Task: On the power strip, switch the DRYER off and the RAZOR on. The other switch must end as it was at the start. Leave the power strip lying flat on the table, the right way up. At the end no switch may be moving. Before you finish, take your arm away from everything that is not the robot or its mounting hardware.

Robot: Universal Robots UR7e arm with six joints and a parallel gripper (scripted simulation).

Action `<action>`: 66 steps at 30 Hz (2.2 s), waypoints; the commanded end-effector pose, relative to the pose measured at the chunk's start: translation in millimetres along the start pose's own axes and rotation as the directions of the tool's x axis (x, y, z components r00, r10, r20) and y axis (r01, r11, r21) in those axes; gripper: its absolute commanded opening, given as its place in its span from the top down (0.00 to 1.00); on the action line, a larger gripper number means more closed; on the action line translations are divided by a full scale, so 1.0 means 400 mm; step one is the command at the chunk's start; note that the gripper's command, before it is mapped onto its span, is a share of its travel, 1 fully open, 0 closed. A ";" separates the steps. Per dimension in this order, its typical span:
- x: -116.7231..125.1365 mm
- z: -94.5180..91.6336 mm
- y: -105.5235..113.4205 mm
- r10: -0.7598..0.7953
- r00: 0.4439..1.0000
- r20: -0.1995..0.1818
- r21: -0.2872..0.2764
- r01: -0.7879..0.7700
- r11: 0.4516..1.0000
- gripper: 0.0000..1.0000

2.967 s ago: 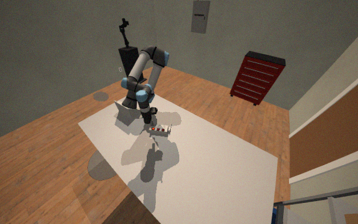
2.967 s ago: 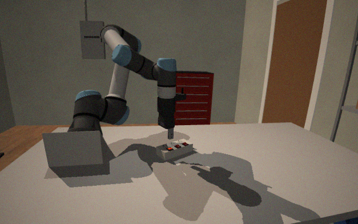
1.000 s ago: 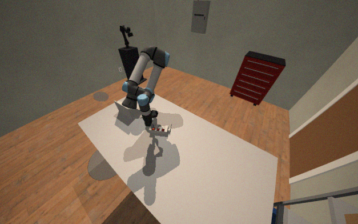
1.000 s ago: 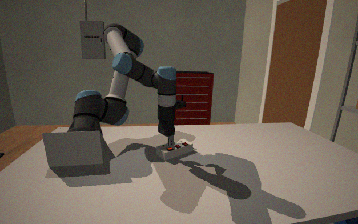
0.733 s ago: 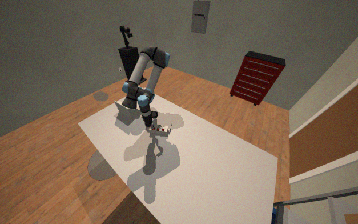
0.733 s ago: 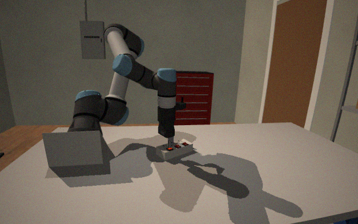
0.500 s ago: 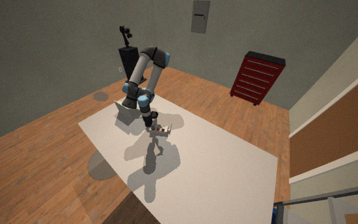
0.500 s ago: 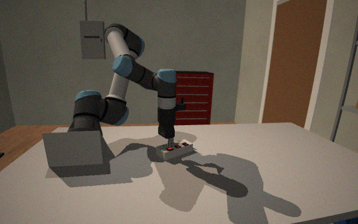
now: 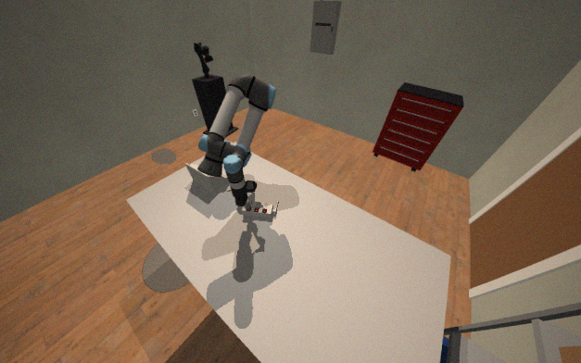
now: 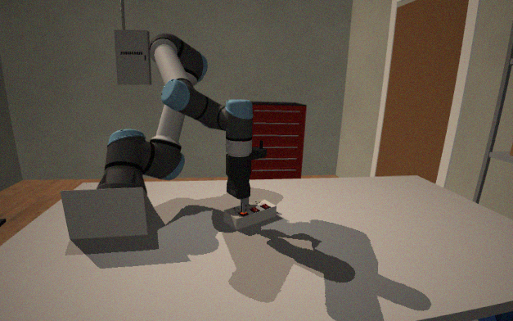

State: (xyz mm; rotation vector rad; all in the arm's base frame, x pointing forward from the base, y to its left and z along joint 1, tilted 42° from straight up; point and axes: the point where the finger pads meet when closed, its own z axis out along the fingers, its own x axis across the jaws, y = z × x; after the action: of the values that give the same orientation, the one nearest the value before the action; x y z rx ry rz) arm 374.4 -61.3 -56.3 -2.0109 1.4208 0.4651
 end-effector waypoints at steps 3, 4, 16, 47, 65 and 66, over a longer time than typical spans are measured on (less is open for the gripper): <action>0.001 -0.001 0.000 0.000 1.000 -0.001 0.000 0.000 1.000 1.00; 0.001 -0.001 0.000 0.000 1.000 -0.001 0.000 0.000 1.000 1.00; 0.001 -0.001 0.000 0.000 1.000 -0.001 0.000 0.000 1.000 1.00; 0.001 0.009 0.000 0.000 1.000 -0.001 0.000 0.000 1.000 1.00; 0.001 0.020 0.000 0.000 1.000 -0.001 0.000 0.000 1.000 1.00; 0.001 0.020 0.000 0.000 1.000 -0.001 0.000 0.000 1.000 1.00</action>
State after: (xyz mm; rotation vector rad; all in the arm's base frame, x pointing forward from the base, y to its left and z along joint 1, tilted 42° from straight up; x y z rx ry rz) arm 375.1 -56.5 -62.0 -2.0114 1.4210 0.4639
